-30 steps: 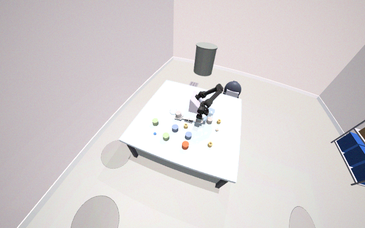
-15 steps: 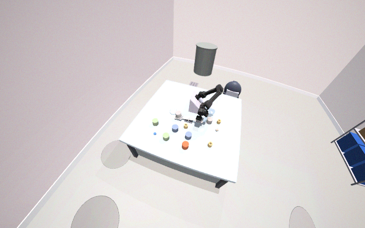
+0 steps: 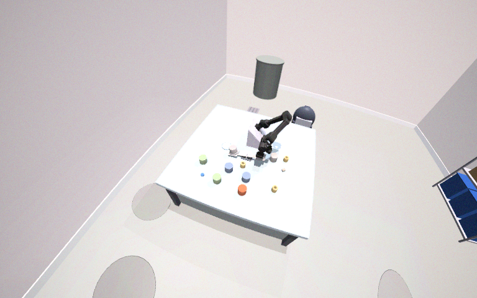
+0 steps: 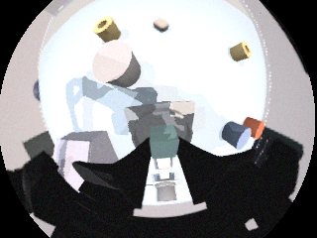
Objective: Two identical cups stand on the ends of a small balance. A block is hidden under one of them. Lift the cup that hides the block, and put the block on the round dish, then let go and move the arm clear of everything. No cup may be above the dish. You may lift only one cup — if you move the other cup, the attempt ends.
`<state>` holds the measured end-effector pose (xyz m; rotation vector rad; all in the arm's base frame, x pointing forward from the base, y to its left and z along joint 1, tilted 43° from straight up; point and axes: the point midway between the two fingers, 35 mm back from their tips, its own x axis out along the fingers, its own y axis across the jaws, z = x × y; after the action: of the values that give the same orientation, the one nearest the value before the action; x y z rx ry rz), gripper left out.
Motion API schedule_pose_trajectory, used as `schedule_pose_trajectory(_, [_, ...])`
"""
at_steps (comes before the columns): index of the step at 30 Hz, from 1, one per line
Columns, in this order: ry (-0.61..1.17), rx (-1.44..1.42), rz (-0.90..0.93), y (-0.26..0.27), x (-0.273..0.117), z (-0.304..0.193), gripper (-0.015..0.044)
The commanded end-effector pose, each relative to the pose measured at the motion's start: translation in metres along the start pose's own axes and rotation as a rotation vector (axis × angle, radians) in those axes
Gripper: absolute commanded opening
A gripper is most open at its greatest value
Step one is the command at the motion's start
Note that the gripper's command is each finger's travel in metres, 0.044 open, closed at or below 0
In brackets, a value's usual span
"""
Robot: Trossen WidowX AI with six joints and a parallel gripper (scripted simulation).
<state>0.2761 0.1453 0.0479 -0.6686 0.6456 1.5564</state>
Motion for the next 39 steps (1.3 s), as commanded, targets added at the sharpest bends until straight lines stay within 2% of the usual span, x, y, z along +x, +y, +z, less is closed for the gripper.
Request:
schedule_pose_trajectory(1, [-0.006, 0.004, 0.001, 0.000, 0.001, 0.001, 0.0089])
schedule_pose_trajectory(2, [-0.006, 0.004, 0.001, 0.000, 0.001, 0.001, 0.0082])
schedule_pose_trajectory(5, [-0.004, 0.004, 0.001, -0.001, -0.003, 0.000, 0.0003])
schedule_pose_trajectory(19, [-0.001, 0.004, 0.001, -0.001, -0.090, -0.001, 0.0000])
schedule_pose_trajectory(25, [-0.001, 0.004, 0.001, -0.001, -0.094, -0.002, 0.0000])
schedule_pose_trajectory(39, [0.046, 0.013, -0.012, -0.031, -0.079, -0.137, 0.0000])
